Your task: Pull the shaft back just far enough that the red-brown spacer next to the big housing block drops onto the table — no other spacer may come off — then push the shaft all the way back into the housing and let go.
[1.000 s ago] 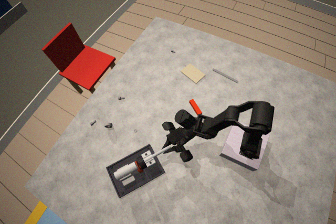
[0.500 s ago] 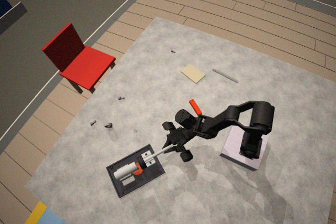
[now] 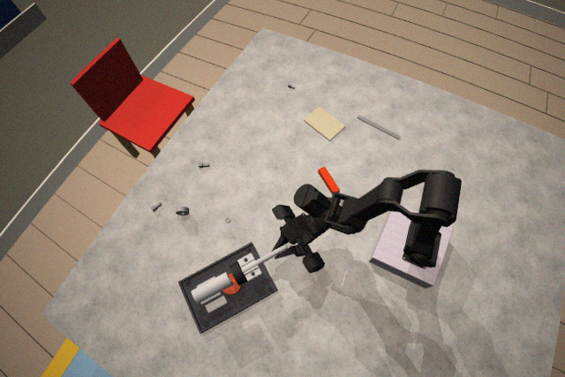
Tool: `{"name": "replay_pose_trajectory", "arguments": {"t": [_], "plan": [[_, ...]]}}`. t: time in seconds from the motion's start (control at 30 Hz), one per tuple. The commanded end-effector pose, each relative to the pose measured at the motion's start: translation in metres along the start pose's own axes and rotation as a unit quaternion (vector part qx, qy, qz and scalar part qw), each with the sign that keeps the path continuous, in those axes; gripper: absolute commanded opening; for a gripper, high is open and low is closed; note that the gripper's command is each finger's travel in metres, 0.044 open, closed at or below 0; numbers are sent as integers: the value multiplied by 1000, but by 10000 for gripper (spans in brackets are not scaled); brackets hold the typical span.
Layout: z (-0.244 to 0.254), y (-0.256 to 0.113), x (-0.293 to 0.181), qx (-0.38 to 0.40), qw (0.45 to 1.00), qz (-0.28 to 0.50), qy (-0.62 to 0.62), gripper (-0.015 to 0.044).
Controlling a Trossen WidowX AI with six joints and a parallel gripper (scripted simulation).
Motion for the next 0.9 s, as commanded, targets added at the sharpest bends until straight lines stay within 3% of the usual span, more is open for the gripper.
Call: {"name": "replay_pose_trajectory", "arguments": {"t": [0.0,0.87], "plan": [[0,1,1,1,1000,-1,-2,0],[1,8,5,1,1000,-1,-2,0]]}}
Point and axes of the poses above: the point midway between the two fingers, 35 mm back from their tips, its own y axis out along the fingers, its own z axis across the jaws, x = y × z, the point moved 9 cm from there along -y, back along the fingers, and after that the axes turned 13 degrees about y, right-handed, at the moved point
